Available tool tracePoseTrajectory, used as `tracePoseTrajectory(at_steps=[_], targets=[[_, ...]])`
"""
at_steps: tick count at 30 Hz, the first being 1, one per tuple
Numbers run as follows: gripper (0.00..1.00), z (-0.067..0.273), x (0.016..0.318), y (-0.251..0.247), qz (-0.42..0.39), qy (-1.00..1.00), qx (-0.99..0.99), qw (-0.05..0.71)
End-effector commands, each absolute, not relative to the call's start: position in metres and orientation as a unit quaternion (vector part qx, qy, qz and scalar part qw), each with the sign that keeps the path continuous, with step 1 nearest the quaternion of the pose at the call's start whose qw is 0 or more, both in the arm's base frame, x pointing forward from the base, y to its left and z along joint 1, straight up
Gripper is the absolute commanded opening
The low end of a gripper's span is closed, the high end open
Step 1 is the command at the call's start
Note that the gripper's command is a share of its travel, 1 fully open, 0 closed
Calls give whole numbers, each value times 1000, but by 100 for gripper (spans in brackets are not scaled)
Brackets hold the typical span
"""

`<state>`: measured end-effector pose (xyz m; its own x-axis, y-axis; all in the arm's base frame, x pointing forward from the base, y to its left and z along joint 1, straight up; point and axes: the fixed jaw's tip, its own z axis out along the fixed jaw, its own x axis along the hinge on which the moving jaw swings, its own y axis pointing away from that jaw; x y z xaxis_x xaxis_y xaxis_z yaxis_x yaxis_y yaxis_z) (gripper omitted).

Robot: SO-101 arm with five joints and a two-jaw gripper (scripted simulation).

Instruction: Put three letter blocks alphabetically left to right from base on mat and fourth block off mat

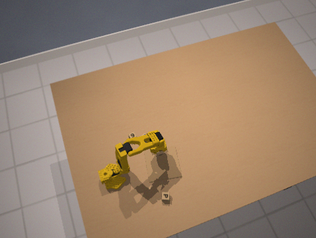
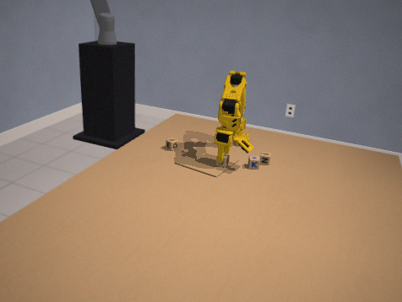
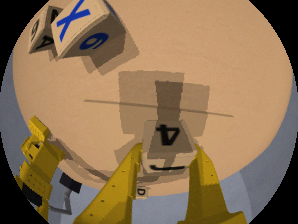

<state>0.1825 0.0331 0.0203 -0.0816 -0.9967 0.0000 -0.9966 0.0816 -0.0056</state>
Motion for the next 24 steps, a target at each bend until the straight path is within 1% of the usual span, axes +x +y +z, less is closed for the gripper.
tracePoseTrajectory(at_steps=[1, 8, 24], targets=[[17, 30, 192, 35, -20, 737, -675, 31], [20, 30, 192, 35, -20, 737, -675, 31], [33, 30, 192, 35, -20, 737, -675, 31]])
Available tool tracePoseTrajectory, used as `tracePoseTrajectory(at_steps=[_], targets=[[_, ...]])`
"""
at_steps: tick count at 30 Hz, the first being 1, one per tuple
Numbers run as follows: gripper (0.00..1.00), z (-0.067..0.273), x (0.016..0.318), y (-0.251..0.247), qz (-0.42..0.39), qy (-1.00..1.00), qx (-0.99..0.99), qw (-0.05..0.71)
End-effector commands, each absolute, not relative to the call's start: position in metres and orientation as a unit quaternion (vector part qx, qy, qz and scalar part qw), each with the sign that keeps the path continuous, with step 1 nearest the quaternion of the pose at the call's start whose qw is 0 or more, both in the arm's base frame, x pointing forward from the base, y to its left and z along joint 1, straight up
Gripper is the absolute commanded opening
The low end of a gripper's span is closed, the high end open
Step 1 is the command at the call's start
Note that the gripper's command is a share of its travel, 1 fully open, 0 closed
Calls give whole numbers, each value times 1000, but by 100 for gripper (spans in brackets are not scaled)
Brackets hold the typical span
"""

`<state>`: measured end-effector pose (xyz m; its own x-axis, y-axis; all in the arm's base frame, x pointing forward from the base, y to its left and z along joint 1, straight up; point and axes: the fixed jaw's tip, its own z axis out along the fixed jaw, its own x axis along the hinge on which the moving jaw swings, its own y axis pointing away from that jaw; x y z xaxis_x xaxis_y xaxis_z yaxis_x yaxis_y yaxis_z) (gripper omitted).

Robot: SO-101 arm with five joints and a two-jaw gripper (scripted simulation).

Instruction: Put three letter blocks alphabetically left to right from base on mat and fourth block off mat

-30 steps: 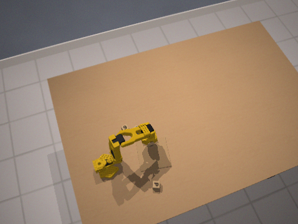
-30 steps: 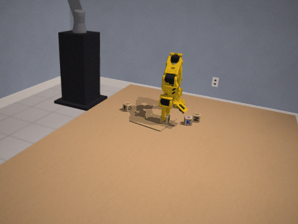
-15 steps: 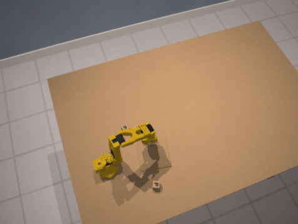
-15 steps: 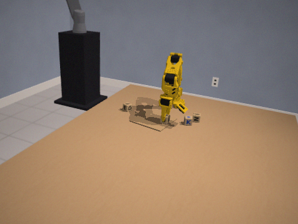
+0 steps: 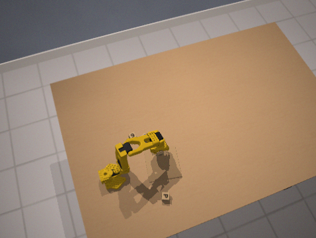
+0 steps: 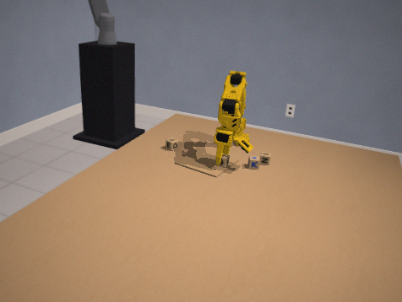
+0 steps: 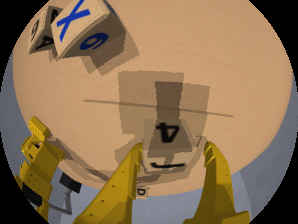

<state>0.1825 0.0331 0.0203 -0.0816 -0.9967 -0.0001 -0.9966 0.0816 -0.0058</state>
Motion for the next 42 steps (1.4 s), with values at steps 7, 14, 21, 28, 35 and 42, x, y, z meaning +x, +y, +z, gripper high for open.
tracePoseTrajectory(at_steps=[7, 14, 21, 28, 35, 42], targets=[[36, 30, 192, 35, -20, 737, -675, 31], [36, 31, 192, 35, -20, 737, -675, 31], [36, 45, 193, 35, -20, 737, -675, 31], [36, 63, 193, 35, -20, 737, -675, 31], [36, 85, 189, 34, -20, 737, -675, 31], [36, 90, 188, 34, -20, 737, -675, 31]])
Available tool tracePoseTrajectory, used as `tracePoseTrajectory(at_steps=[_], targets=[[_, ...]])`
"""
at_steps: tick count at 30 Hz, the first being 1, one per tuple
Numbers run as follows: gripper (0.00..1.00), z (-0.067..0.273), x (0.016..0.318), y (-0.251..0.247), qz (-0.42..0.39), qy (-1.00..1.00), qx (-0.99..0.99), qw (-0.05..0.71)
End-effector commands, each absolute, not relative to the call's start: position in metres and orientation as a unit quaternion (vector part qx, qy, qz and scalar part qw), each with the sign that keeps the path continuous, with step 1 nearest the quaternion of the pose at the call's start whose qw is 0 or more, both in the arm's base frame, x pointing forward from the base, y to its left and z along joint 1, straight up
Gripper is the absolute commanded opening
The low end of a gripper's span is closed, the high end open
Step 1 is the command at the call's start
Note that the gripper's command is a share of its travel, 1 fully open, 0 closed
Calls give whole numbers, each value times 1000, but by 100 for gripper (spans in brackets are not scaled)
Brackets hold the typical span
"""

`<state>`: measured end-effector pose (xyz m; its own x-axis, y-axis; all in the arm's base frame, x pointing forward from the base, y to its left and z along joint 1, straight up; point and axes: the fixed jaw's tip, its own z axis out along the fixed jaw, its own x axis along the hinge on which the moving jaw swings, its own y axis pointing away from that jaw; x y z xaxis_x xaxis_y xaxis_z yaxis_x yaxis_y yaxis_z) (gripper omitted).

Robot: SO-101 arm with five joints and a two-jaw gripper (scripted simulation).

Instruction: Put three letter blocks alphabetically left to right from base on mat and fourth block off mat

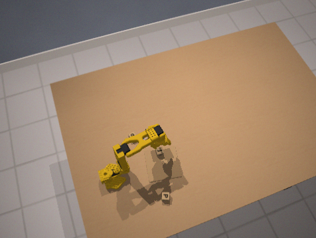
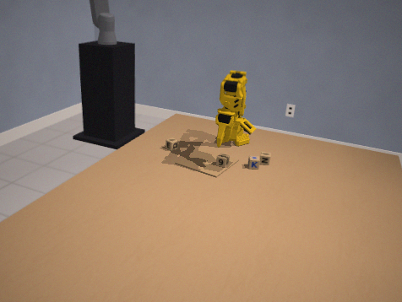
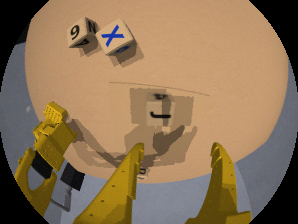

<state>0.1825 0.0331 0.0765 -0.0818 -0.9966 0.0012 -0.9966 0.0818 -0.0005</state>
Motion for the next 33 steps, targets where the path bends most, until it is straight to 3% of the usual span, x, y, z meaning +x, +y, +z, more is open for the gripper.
tracePoseTrajectory(at_steps=[1, 23, 33], targets=[[36, 90, 188, 34, 20, -737, 675, -31], [36, 91, 188, 34, 22, -737, 675, -35], [35, 125, 190, 34, 79, -730, 668, -122]])
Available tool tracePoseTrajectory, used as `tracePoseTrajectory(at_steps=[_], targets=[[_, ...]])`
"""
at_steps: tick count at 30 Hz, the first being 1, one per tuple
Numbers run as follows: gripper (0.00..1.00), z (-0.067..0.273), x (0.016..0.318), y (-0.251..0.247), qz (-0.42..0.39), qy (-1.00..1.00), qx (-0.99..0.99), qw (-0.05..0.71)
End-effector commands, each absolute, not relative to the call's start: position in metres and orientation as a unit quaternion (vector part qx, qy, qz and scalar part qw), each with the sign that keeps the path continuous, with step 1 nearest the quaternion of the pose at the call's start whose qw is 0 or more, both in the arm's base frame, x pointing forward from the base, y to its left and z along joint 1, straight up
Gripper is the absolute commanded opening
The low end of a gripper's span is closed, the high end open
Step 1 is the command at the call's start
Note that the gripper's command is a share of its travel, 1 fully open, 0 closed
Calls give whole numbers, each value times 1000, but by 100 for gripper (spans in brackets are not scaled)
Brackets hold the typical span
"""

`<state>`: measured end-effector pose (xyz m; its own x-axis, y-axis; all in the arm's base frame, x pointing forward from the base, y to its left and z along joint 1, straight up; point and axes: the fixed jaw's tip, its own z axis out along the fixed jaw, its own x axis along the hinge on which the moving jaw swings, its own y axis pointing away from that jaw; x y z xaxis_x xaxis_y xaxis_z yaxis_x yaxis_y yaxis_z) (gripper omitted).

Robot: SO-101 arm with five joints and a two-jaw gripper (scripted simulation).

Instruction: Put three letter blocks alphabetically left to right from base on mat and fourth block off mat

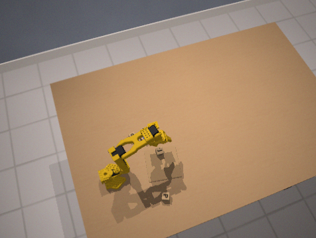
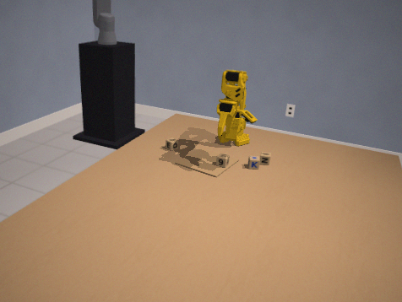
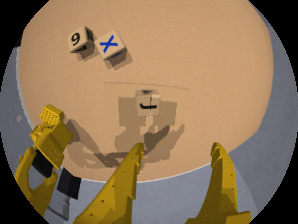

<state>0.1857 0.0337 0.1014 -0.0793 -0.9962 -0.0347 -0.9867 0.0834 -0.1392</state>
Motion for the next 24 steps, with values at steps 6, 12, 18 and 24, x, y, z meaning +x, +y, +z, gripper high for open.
tracePoseTrajectory(at_steps=[6, 12, 18, 24], targets=[[35, 145, 188, 34, -111, 722, -661, 173], [35, 166, 184, 33, -145, 710, -651, 226], [35, 170, 182, 33, -153, 707, -648, 238], [35, 170, 183, 32, -154, 708, -647, 237]])
